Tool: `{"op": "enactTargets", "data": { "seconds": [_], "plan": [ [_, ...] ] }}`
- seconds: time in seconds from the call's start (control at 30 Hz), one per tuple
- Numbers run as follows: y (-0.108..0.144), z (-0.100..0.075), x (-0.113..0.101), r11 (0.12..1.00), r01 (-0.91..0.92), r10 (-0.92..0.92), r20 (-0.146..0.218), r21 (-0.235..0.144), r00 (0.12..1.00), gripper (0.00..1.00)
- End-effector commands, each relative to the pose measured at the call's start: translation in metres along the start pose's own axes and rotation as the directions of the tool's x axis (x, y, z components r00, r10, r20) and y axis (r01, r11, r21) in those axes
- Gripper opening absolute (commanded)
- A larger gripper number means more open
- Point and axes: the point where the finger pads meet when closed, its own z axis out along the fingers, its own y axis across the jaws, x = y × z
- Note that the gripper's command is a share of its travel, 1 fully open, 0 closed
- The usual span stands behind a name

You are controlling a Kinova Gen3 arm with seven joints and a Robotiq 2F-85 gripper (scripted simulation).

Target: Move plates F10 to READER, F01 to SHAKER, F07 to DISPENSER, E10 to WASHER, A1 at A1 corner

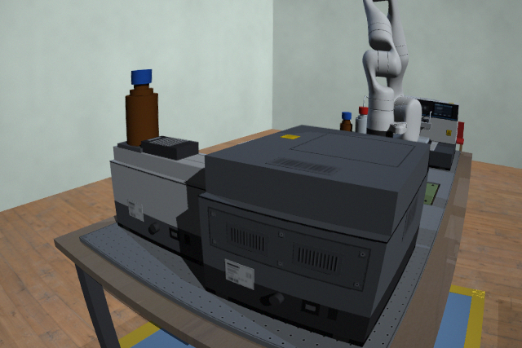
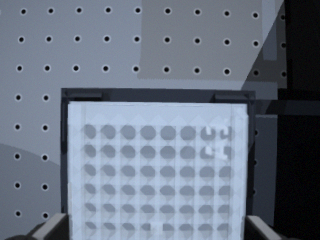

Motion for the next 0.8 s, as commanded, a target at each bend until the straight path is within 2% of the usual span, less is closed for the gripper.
{"op": "enactTargets", "data": {
  "seconds": [0.0,0.63,0.67,0.77],
  "plan": [
    [0.0004,0.0008,0.0,1.0,0.0,0.0,0.0,-0.001,1.0,0.94],
    [0.0004,0.0034,0.0,1.0,0.0,0.0,0.0,-0.001,1.0,0.94],
    [0.0004,0.0034,0.0,1.0,0.0,0.0,0.0,-0.001,1.0,1.0],
    [0.0004,0.0034,0.0,1.0,0.0,0.0,0.0,-0.001,1.0,1.0]
  ]
}}
